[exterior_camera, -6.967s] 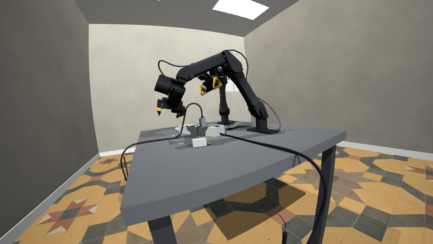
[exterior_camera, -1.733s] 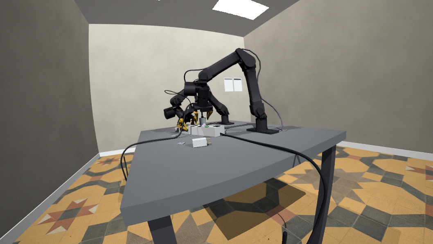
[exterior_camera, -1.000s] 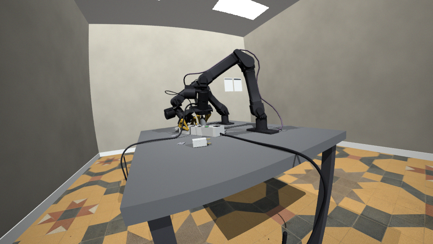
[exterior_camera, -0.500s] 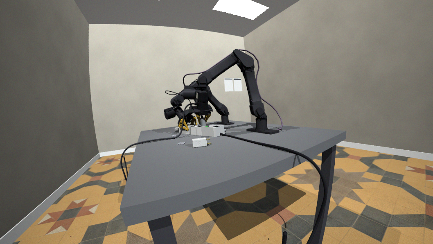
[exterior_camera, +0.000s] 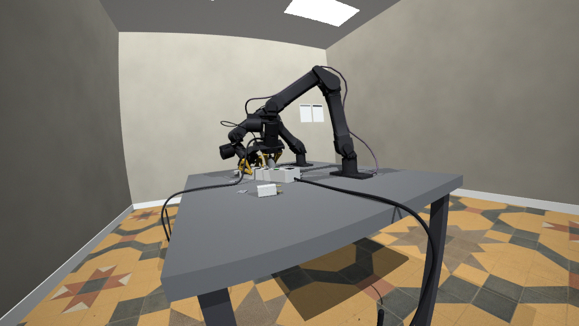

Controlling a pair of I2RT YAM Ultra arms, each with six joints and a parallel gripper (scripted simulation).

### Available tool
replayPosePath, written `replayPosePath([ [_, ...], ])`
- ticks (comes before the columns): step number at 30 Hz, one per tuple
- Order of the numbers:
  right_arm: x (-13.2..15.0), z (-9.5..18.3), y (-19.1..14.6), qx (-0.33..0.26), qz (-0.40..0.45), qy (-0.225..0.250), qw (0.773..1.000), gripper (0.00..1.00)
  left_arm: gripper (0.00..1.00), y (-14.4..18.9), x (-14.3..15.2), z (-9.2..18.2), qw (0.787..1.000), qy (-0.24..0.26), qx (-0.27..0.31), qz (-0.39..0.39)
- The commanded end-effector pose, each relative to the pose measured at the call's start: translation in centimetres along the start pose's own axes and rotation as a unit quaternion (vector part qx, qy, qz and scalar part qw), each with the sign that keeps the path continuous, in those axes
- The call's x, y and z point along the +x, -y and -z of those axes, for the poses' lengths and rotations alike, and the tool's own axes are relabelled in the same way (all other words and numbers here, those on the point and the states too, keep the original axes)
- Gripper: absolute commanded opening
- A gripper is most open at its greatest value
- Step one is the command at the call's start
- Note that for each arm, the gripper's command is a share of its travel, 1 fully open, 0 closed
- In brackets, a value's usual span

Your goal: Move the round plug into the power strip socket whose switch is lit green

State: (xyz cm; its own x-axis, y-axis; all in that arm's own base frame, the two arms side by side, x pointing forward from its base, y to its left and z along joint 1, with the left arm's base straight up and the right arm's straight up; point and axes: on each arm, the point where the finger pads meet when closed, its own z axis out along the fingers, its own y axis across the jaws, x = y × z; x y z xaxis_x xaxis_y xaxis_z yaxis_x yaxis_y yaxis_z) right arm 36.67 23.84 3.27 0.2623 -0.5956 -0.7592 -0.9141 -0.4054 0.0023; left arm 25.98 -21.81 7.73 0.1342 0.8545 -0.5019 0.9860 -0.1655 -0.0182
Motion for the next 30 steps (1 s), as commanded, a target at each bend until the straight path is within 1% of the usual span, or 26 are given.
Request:
replayPosePath([
  [1,4.5,-2.8,-1.3,-0.036,-0.025,-0.056,0.997,0.73,0.33,-2.1,-3.5,2.4,0.995,0.098,0.012,-0.006],
  [2,4.7,-2.7,-1.3,-0.036,-0.024,-0.062,0.997,0.73,0.33,-2.0,-3.8,2.8,0.995,0.103,0.009,-0.007],
  [5,5.0,-2.7,-1.3,-0.036,-0.023,-0.070,0.997,0.73,0.33,-1.7,-4.4,3.2,0.995,0.096,-0.017,-0.027],
  [8,5.3,-2.6,-1.3,-0.037,-0.022,-0.079,0.996,0.73,0.33,-1.5,-5.0,3.2,0.993,0.065,-0.067,-0.067],
  [10,5.3,-2.6,-1.3,-0.037,-0.022,-0.079,0.996,0.73,0.33,-1.5,-5.0,3.2,0.993,0.065,-0.067,-0.067],
  [13,5.4,-2.6,-1.3,-0.038,-0.022,-0.083,0.996,0.73,0.33,-1.6,-5.3,3.4,0.989,0.034,-0.108,-0.096],
  [14,5.7,-2.7,-1.3,-0.039,-0.023,-0.086,0.995,0.73,0.33,-1.8,-5.4,3.5,0.988,0.031,-0.113,-0.098],
  [17,5.7,-2.7,-1.3,-0.039,-0.023,-0.086,0.995,0.73,0.33,-2.1,-5.3,3.8,0.991,0.046,-0.092,-0.084],
  [21,5.7,-2.7,-1.3,-0.039,-0.023,-0.086,0.995,0.73,0.33,-2.3,-4.9,3.9,0.994,0.090,-0.033,-0.043],
  [24,5.7,-2.7,-1.3,-0.039,-0.023,-0.086,0.995,0.73,0.33,-2.0,-4.8,4.0,0.993,0.115,-0.002,-0.017],
  [27,5.7,-2.7,-1.3,-0.039,-0.023,-0.086,0.995,0.73,0.33,-1.9,-4.8,4.0,0.993,0.113,-0.005,-0.019],
  [30,5.7,-2.7,-1.3,-0.039,-0.023,-0.086,0.995,0.73,0.33,-1.6,-5.1,3.9,0.994,0.095,-0.032,-0.041],
])
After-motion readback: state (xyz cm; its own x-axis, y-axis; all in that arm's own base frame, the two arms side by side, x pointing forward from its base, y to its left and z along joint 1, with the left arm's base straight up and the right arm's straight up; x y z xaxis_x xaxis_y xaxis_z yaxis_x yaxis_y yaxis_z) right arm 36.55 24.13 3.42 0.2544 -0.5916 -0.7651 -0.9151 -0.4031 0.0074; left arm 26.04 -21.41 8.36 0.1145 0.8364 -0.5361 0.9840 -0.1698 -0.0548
